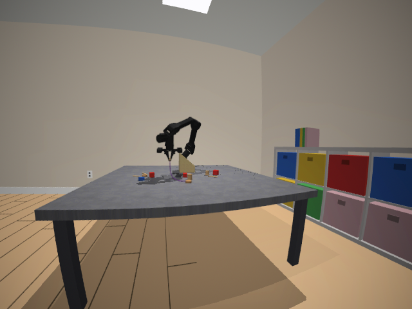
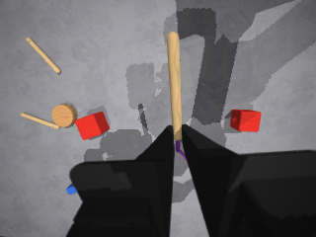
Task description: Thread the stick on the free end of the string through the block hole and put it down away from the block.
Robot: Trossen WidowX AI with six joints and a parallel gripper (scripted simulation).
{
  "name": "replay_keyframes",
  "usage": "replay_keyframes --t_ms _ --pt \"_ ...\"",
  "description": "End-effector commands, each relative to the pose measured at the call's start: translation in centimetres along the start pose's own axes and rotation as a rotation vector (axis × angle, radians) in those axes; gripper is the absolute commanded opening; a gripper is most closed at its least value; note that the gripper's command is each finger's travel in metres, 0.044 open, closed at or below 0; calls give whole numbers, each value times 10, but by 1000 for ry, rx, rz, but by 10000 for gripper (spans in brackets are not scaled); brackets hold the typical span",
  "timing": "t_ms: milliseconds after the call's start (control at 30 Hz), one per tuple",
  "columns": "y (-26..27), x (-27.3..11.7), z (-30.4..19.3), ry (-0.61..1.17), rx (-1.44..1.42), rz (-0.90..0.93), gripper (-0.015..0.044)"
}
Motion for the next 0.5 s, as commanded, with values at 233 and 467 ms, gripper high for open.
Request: replay_keyframes --t_ms 233,467 --pt "-6 -13 -7 -34 0 6 0" --pt "-10 -20 -10 -55 0 5 0"
Point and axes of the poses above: the point midway between the two fingers, 35 mm back from their tips, its own x axis out along the fingers, its own y axis across the jaws, z = x × y, the point moved 3 cm from there along -x, back along the fingers, and after that the axes turned 4 degrees about -x, right-handed, at the moved point
